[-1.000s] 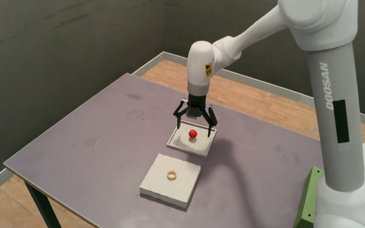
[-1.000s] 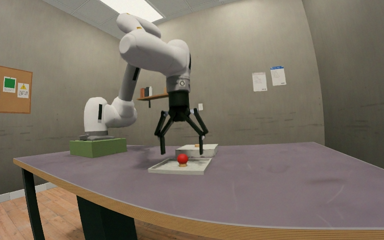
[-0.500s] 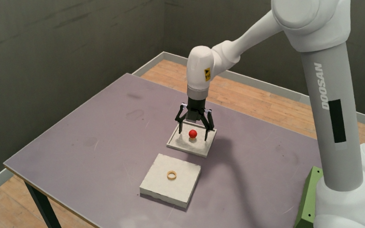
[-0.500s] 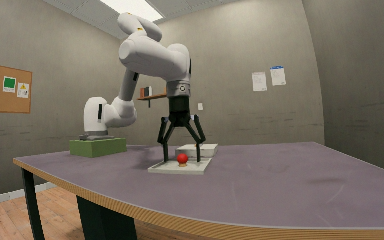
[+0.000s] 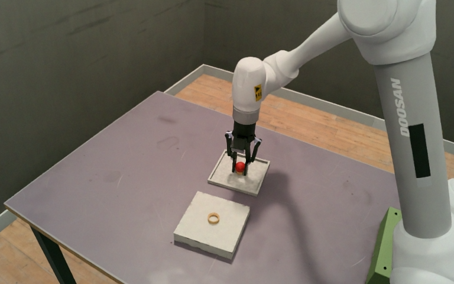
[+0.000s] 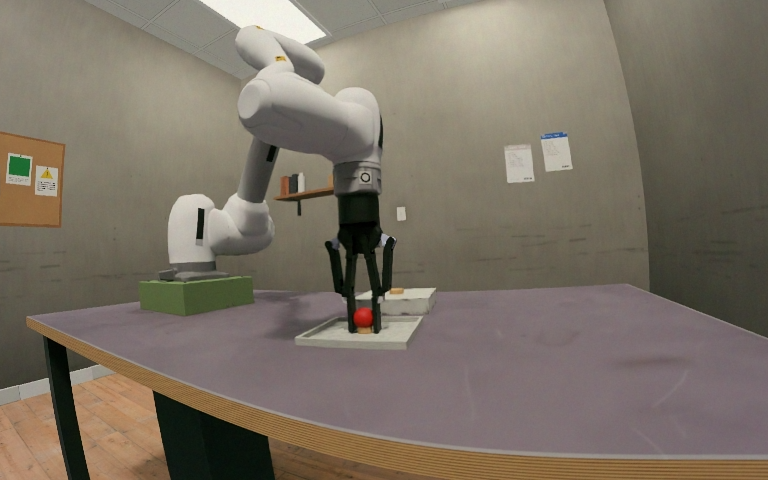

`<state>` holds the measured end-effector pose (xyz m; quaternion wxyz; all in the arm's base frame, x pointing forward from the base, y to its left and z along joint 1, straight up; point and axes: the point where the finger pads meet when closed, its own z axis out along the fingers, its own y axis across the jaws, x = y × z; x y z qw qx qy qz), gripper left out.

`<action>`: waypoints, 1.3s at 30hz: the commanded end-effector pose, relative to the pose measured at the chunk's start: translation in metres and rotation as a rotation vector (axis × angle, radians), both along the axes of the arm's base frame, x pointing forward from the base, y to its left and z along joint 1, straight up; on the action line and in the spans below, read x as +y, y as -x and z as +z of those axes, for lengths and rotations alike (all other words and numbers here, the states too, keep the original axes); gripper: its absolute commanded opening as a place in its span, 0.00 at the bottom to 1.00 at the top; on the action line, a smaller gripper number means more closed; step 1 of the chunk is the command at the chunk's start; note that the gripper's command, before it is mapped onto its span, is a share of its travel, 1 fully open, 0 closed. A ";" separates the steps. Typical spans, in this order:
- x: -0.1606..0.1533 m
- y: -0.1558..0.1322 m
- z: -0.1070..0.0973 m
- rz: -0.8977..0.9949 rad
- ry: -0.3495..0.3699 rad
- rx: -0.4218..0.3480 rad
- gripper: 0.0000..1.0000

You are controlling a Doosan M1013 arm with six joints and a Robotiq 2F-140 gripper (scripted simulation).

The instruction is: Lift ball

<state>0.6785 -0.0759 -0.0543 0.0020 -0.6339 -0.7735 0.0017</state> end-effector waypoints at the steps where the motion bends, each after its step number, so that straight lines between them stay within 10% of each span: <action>1: 0.000 -0.001 0.003 0.000 0.000 -0.001 0.10; 7: 0.000 -0.002 0.063 0.000 0.000 -0.001 0.10; 13: 0.000 -0.001 0.079 0.000 0.000 -0.001 0.10; 39: 0.000 -0.001 0.080 0.000 0.000 -0.001 0.10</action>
